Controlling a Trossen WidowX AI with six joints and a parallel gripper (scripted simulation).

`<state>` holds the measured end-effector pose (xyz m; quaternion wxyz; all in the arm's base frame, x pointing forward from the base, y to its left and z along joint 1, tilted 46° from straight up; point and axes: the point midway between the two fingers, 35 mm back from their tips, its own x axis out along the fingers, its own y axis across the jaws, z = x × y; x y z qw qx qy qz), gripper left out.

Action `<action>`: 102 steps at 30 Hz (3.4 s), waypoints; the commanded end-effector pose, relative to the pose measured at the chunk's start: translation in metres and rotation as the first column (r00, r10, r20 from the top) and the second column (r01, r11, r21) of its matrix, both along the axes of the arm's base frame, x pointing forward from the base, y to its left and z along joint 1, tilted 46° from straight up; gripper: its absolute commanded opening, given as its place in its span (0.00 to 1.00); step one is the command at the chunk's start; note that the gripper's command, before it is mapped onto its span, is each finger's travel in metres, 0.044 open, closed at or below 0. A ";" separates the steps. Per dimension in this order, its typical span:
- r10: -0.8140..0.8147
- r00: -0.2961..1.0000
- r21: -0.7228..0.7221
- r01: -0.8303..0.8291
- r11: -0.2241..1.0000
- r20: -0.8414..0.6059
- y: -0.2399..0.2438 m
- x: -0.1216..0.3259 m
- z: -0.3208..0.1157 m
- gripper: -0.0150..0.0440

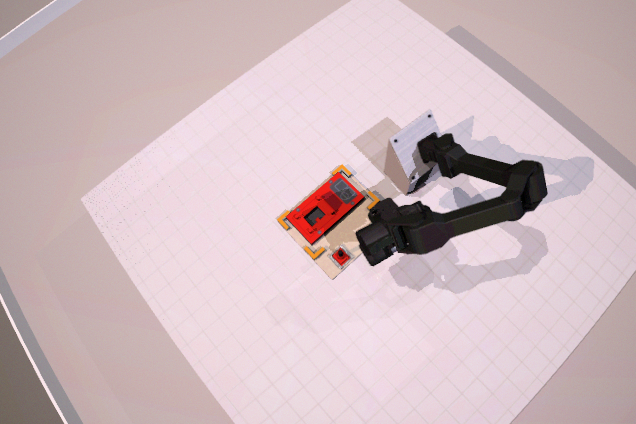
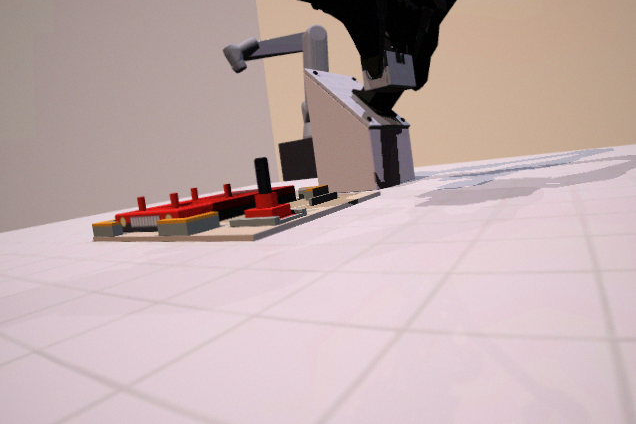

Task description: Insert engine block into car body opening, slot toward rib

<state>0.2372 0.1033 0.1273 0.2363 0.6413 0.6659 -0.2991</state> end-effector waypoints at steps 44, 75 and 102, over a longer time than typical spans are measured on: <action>0.062 0.998 -0.652 -0.052 0.756 -0.009 0.025 -0.001 0.011 0.25; 0.071 0.997 -0.748 -0.061 0.661 -0.018 0.068 -0.005 -0.023 0.25; 0.071 0.997 -0.747 -0.062 0.662 -0.019 0.105 -0.008 -0.058 0.25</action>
